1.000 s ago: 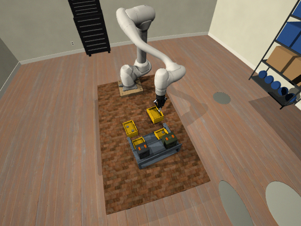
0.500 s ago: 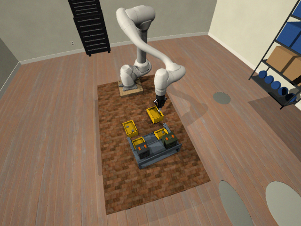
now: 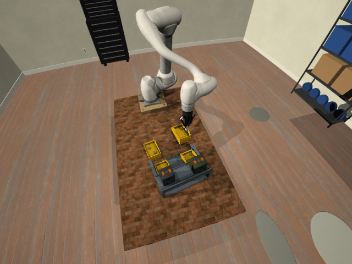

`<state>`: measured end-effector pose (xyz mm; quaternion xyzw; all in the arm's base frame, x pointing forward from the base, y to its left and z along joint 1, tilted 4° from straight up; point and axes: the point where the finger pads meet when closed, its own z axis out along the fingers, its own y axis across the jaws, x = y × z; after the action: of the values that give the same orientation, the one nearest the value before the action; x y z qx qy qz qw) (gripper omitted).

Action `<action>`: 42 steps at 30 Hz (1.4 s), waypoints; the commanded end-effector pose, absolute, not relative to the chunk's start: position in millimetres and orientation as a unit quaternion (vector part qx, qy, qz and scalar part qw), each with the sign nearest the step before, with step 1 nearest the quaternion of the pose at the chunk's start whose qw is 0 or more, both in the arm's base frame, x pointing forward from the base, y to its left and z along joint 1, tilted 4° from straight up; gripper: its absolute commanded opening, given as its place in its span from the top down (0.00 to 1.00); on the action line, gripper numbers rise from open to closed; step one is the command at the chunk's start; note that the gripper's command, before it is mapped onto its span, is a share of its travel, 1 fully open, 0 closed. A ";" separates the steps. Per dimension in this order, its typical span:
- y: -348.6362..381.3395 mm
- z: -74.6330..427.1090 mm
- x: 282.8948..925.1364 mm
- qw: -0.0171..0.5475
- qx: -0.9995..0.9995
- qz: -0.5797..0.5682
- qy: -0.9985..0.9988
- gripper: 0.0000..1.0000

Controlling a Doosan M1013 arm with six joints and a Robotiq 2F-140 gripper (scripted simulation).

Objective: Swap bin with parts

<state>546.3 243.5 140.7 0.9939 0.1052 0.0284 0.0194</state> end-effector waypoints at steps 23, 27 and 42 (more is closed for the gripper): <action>241.1 134.8 544.5 0.021 0.994 0.028 0.106 0.90; 240.7 128.8 544.9 0.021 0.994 0.028 0.106 0.90; 238.8 92.9 547.6 0.021 0.994 0.028 0.106 0.90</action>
<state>548.9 242.7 104.9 0.9937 0.1064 0.0298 0.0190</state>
